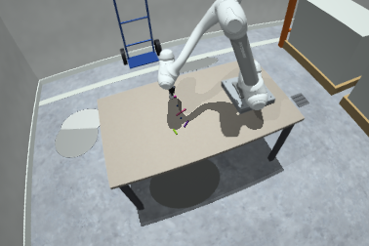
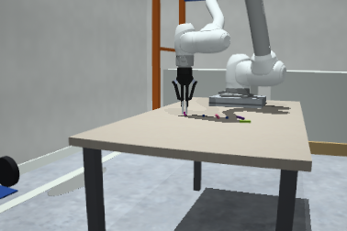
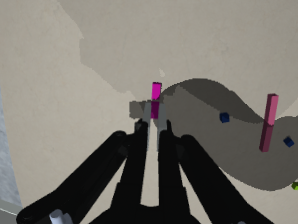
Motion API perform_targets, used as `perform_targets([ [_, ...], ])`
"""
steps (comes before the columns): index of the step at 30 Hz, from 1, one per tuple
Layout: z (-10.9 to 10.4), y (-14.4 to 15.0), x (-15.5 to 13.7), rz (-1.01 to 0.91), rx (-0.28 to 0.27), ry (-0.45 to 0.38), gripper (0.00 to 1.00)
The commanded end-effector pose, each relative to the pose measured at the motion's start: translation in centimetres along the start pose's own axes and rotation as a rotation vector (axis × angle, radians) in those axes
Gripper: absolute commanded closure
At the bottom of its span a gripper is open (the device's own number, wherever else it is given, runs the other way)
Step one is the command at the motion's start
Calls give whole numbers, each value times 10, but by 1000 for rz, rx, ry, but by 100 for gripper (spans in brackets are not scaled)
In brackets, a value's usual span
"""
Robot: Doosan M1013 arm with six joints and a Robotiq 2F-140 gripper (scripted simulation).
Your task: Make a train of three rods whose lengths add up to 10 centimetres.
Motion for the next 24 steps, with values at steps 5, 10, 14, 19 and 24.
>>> perform_targets([
  [5, 6, 0, 0, 0, 0, 0, 97],
  [10, 9, 0, 0, 0, 0, 0, 97],
  [14, 10, 0, 0, 0, 0, 0, 97],
  [19, 10, 0, 0, 0, 0, 0, 97],
  [24, 10, 0, 0, 0, 0, 0, 97],
])
Point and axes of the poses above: the point where the finger pads meet when closed, its own z axis out along the fingers, its own y axis across the jaws, x = y × z, the point moved 7 cm from there along -z, back along the fingers, and after that the axes turned 14 degrees about -z, right-handed, at the moved point
